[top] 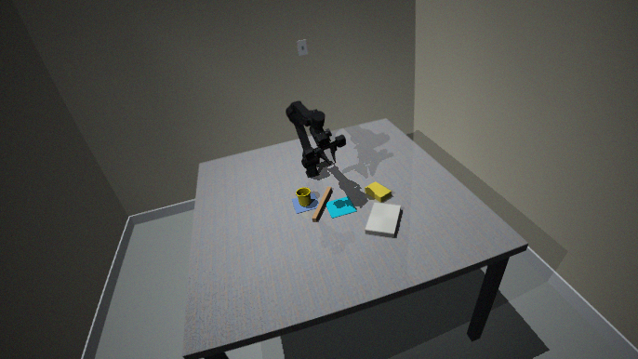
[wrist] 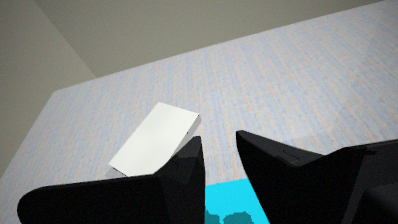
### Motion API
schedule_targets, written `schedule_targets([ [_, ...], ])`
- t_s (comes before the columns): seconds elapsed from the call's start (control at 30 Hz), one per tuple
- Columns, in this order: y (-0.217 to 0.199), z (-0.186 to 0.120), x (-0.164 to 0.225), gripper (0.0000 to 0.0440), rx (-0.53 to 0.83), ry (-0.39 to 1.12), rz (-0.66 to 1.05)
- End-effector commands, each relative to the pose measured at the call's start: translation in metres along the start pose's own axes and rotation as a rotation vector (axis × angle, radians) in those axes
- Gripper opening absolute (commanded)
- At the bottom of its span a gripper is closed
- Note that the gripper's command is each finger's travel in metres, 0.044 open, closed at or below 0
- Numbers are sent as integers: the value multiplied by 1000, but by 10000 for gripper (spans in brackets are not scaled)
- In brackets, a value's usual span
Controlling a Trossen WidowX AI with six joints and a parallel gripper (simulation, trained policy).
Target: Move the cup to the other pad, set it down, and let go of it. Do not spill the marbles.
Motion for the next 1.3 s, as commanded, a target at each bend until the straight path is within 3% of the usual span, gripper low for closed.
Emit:
schedule_targets([
  [0.0, 3, 1, 0, 92, 12, 68, 16],
  [0.63, 3, 2, 5, 122, 122, 361, 14],
  [1.27, -7, 4, 6, 122, 236, 634, -32],
])
Point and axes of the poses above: the point midway between the two fingers, 35 mm back from their tips, its own z axis out along the fingers, its own y axis across the jaws, x = y × z, the point moved 8 cm from there along -z, back along the fingers, and after that the axes turned 8 degrees about z, right-handed, at the moved point
